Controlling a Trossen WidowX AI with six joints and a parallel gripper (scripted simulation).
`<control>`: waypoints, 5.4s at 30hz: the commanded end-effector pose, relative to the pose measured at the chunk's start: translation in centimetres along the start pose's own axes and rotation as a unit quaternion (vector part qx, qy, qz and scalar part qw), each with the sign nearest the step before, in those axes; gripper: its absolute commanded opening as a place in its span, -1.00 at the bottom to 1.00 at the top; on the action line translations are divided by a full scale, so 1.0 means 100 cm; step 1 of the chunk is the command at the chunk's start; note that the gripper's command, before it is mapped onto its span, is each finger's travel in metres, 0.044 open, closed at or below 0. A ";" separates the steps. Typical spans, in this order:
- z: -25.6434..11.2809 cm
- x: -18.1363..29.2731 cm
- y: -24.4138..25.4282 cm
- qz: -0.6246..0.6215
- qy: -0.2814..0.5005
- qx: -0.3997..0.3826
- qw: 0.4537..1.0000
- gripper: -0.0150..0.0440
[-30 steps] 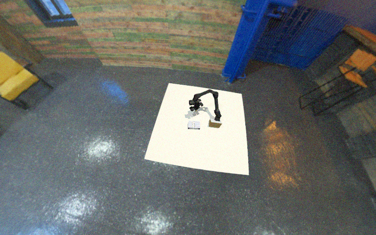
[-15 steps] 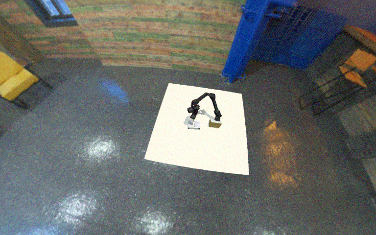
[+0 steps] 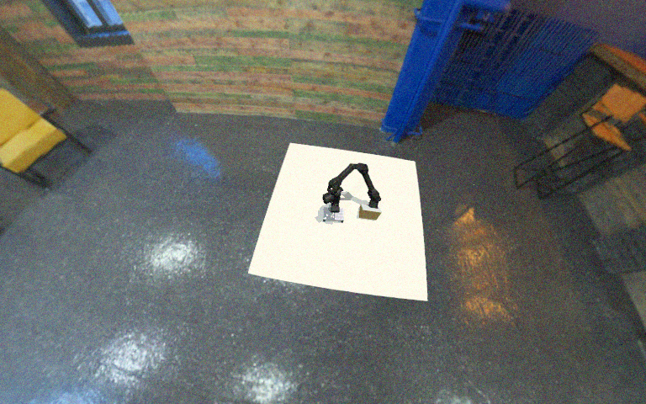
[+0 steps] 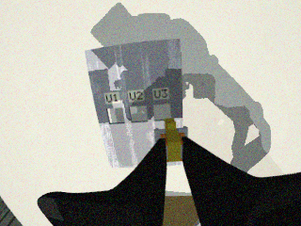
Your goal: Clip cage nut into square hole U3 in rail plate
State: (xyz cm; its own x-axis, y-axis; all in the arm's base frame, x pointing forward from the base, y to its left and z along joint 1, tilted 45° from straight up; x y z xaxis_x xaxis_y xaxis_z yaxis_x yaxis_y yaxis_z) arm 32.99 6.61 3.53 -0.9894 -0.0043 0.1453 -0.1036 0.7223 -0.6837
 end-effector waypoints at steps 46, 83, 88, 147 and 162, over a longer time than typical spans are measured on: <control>0.048 -0.001 -0.001 -0.002 0.010 -0.014 1.000 -0.39; 0.048 -0.002 0.006 -0.002 0.011 -0.002 1.000 -0.39; 0.048 -0.002 0.006 -0.002 0.011 -0.004 1.000 -0.39; 0.051 -0.001 0.000 -0.003 0.004 -0.054 0.999 -0.39; 0.053 -0.001 -0.002 -0.003 0.002 -0.070 0.998 -0.39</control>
State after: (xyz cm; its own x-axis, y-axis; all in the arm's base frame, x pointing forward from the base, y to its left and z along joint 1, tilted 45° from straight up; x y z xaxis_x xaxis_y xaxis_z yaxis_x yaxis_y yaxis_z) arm 32.56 2.76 -0.06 -0.9885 -0.0037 0.1509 -0.0919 0.8078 -0.5823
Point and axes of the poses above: the point midway between the two fingers, 35 mm back from their tips, its own z axis out along the fingers, its own y axis across the jaws, x = y × z, the point moved 3 cm from there along -z, back along the fingers, and after that the axes turned 8 degrees about -z, right-handed, at the moved point
